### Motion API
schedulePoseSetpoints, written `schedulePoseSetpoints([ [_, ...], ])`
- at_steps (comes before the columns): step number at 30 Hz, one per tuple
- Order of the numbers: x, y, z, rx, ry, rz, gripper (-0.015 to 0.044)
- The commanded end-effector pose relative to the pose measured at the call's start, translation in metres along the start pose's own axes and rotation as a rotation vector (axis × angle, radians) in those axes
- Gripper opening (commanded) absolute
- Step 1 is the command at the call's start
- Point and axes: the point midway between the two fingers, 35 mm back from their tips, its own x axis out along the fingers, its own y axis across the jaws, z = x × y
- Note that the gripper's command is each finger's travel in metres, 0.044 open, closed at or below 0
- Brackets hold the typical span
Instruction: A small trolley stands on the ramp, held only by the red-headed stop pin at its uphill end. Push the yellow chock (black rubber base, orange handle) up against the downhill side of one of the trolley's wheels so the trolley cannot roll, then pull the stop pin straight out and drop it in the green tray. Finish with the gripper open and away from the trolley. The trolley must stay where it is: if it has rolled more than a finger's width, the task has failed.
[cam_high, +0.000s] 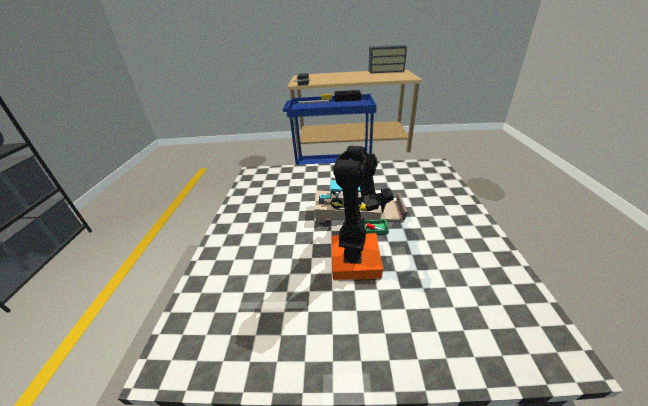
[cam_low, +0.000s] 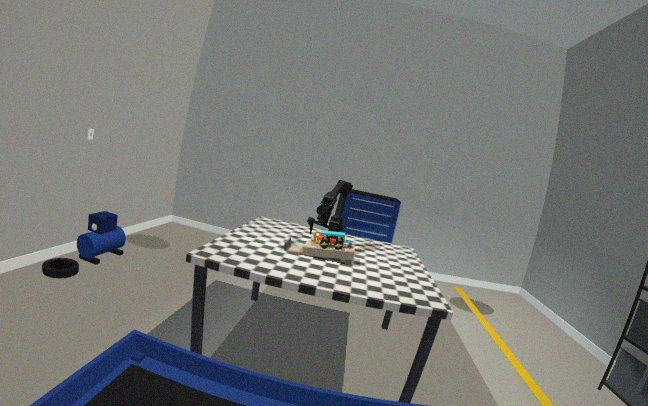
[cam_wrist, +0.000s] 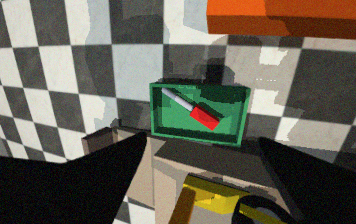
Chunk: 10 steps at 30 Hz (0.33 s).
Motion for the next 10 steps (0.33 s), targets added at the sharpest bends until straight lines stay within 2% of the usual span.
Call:
schedulePoseSetpoints([
  [1, -0.014, 0.003, 0.000, 0.007, 0.010, 0.008, 0.0440],
  [10, -0.036, 0.007, 0.000, 0.007, 0.011, 0.008, 0.0440],
])
